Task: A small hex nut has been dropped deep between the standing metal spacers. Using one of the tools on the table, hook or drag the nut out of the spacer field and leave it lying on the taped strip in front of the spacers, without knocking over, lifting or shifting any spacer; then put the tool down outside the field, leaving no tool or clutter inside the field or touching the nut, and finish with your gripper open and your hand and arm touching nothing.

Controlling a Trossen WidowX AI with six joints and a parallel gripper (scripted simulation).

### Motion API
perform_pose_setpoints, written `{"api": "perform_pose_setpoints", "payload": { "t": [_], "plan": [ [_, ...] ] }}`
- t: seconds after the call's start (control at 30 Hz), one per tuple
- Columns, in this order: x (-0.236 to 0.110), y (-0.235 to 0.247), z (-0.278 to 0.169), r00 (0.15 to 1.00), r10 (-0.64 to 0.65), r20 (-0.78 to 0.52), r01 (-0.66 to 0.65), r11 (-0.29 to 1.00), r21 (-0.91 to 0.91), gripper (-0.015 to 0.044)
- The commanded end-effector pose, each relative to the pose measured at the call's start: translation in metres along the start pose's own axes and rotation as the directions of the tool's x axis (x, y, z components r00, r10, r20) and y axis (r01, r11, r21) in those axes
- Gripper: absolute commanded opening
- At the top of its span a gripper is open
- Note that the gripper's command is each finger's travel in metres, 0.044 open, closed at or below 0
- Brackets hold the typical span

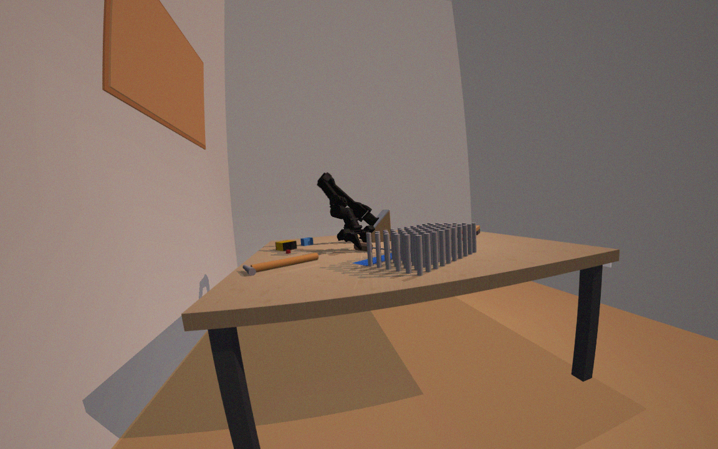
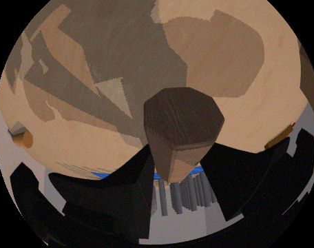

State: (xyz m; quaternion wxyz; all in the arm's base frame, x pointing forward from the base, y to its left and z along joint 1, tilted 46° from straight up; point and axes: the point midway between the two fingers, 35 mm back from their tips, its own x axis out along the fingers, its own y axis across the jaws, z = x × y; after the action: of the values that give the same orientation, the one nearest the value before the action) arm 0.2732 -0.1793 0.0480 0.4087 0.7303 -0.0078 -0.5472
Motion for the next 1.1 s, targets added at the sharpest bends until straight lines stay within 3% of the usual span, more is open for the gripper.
{"api": "perform_pose_setpoints", "payload": {
  "t": [0.0,1.07],
  "plan": [
    [-0.002,-0.001,0.000,1.000,-0.002,-0.003,0.002,1.000,-0.006,0.0000],
    [-0.025,0.002,-0.004,1.000,0.002,-0.004,-0.002,1.000,0.000,0.0000]
  ]
}}
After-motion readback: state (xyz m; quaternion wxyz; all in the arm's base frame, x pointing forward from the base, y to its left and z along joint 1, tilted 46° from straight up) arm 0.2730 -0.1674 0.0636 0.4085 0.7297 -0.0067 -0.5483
